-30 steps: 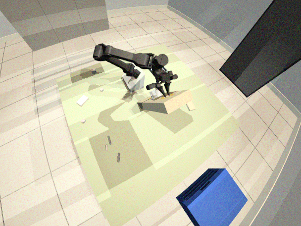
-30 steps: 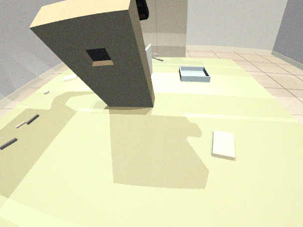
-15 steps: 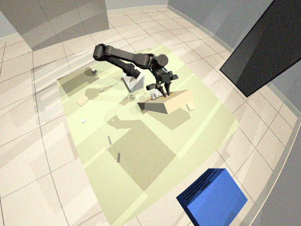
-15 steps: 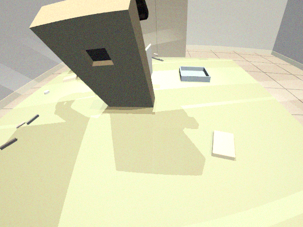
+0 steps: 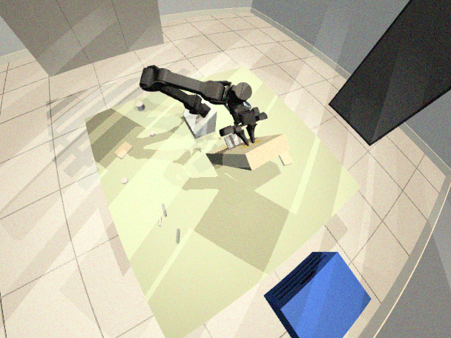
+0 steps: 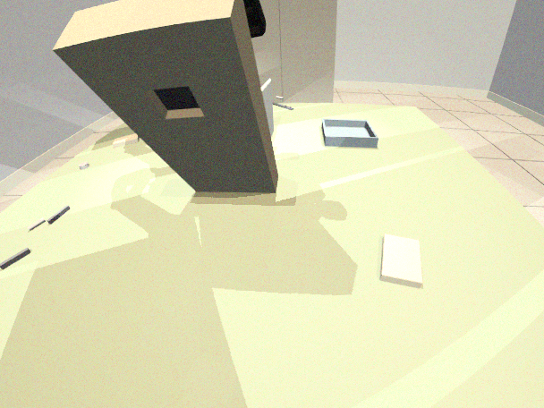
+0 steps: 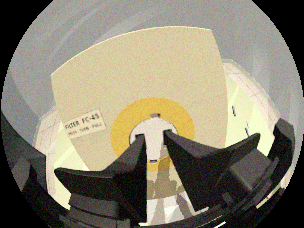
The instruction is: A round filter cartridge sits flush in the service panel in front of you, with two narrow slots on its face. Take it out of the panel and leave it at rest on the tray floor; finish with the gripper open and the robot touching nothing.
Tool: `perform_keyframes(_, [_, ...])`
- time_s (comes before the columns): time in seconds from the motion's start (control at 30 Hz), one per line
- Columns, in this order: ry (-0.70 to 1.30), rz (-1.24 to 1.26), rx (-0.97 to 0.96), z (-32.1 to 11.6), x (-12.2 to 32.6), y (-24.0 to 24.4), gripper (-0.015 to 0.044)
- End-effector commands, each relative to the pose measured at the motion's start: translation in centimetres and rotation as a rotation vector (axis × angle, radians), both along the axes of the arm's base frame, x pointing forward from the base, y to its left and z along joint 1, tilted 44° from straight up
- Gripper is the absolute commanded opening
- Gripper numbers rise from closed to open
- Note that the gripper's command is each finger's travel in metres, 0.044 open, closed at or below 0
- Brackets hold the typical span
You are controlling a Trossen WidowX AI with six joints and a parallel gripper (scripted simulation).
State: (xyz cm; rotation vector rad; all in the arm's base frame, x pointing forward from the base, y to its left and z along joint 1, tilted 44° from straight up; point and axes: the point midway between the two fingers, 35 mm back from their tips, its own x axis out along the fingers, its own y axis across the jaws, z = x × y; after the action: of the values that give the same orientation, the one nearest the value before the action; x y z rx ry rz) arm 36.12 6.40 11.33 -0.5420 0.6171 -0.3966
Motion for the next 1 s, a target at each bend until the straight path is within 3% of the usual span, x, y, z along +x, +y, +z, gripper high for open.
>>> perform_keyframes(0.0, [0.010, 0.003, -0.005, -0.41, 0.23, -0.17, 0.0093])
perform_keyframes(0.77, [0.010, 0.003, -0.005, -0.69, 0.71, -0.49, 0.0093])
perform_keyframes(0.97, [-0.001, 0.002, -0.005, -0.26, 0.50, -0.29, 0.0053])
